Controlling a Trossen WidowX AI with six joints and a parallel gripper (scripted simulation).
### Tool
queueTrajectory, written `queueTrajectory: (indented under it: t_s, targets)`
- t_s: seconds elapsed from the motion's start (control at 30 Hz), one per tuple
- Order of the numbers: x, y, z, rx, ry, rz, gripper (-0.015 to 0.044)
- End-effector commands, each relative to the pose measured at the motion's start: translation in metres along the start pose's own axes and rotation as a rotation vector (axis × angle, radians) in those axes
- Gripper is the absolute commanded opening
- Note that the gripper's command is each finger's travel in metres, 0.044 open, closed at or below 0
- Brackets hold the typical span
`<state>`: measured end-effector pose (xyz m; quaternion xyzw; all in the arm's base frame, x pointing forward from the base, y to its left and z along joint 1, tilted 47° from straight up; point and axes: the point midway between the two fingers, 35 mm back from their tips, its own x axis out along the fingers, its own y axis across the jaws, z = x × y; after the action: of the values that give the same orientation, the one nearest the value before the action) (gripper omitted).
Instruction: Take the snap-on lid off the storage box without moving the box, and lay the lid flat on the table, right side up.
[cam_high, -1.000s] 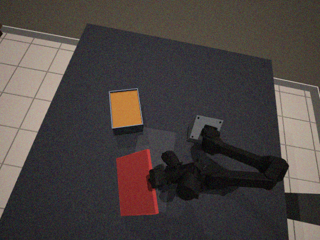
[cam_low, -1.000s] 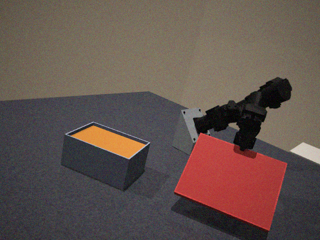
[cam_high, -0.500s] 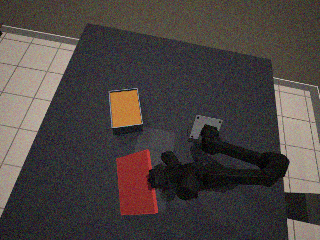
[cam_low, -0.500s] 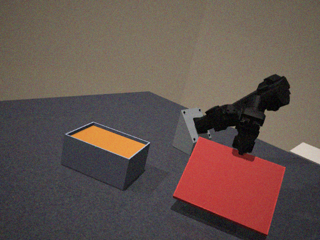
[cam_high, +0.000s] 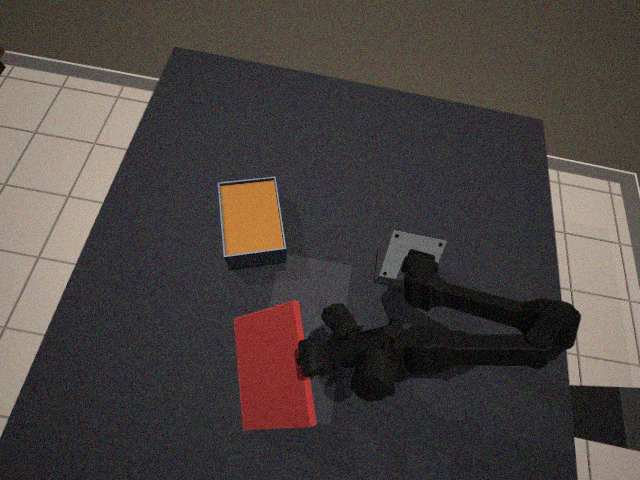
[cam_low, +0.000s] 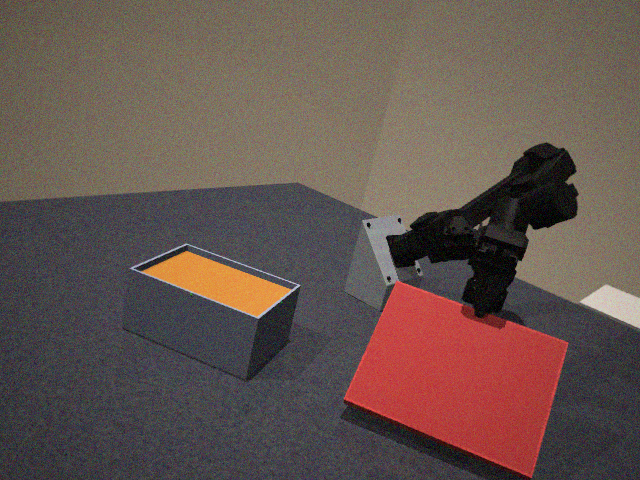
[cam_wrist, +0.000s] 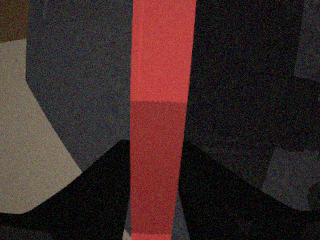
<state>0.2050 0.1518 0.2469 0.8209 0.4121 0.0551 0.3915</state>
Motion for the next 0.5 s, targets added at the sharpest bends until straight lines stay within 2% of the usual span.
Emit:
queueTrajectory:
  t_s: [0.0, 0.47]
  targets:
    - [0.0022, -0.001, 0.0008, 0.003, -0.005, 0.009, 0.0]
    - [0.0093, -0.0094, 0.0007, 0.004, -0.005, 0.01, 0.0]
